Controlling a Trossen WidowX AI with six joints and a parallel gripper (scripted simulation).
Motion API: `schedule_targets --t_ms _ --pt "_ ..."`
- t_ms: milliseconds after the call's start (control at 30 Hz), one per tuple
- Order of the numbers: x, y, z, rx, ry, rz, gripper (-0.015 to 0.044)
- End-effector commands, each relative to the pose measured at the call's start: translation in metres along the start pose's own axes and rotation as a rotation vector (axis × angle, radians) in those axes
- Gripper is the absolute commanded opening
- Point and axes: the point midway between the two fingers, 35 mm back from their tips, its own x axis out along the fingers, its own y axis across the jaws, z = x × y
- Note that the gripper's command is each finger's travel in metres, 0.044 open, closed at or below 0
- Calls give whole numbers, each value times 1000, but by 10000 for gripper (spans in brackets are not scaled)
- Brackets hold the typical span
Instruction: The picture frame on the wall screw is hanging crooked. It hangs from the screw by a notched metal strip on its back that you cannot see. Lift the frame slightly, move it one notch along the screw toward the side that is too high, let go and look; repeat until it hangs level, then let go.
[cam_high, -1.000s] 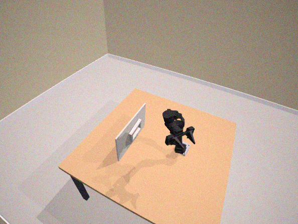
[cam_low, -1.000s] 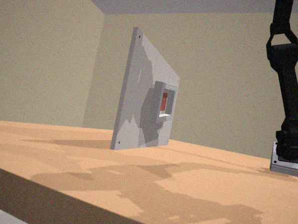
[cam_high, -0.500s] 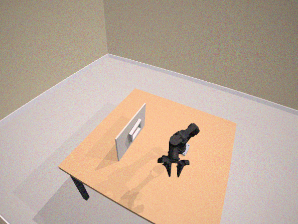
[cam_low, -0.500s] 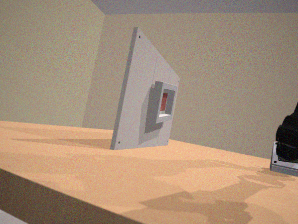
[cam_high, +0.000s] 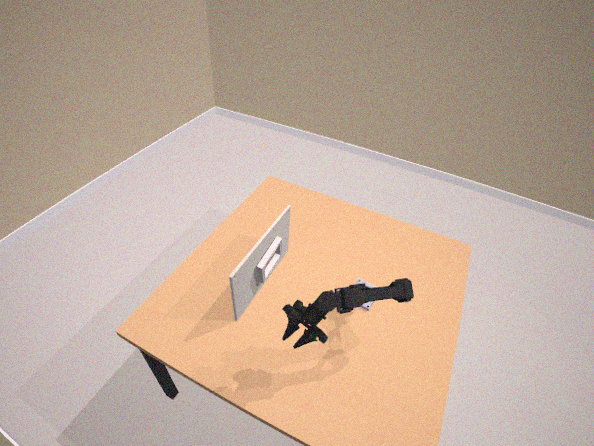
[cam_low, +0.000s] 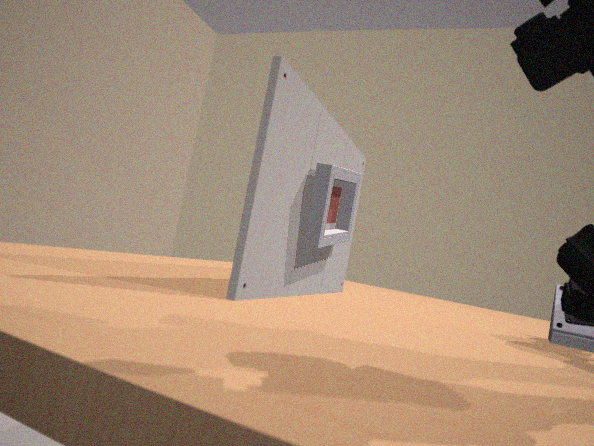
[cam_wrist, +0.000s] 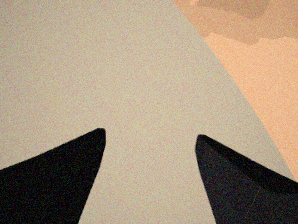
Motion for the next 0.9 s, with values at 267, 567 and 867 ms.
schedule_targets --t_ms 267,567,867 --pt "-66 22 191 -170 -545 343 260" --pt "-179 8 275 -254 -922 575 260" --pt "-226 -8 294 -279 -1066 662 260"
